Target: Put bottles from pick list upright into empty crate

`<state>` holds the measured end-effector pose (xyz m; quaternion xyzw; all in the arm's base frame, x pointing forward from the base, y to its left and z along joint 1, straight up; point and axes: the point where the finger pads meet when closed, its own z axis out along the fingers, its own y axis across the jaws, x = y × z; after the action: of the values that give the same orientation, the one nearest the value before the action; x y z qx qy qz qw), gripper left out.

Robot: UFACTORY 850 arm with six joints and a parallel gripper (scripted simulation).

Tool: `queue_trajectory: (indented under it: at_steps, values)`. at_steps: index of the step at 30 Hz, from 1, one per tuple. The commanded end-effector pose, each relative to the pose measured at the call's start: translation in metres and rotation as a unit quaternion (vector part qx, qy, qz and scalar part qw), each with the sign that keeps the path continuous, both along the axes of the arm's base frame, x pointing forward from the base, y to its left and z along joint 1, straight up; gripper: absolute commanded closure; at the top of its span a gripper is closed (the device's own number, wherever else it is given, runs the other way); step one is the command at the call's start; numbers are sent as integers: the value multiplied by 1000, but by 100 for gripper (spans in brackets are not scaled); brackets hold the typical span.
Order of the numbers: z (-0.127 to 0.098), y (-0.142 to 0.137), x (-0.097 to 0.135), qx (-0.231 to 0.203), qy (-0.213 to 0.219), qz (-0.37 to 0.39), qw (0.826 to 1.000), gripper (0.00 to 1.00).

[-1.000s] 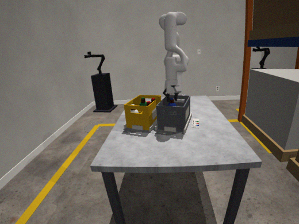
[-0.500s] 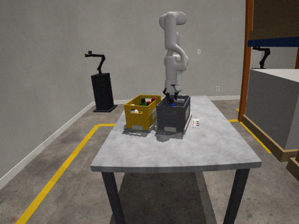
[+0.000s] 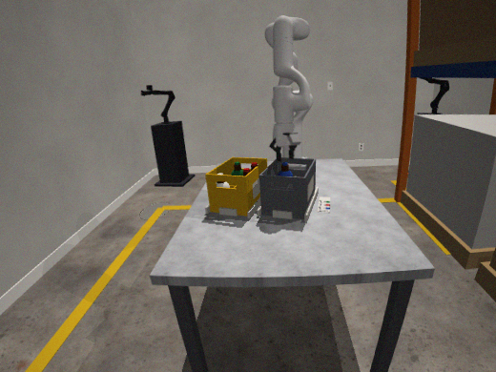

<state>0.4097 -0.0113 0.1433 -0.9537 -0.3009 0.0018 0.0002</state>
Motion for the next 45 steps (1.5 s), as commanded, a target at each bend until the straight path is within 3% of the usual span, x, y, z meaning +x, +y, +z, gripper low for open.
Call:
queue_trajectory:
  at_steps: [1, 16, 45]
  values:
    - [11, 0, 1, 0, -1, 0, 1000, 35]
    - [46, 0, 1, 0, -1, 0, 1000, 35]
    - [45, 0, 1, 0, -1, 0, 1000, 35]
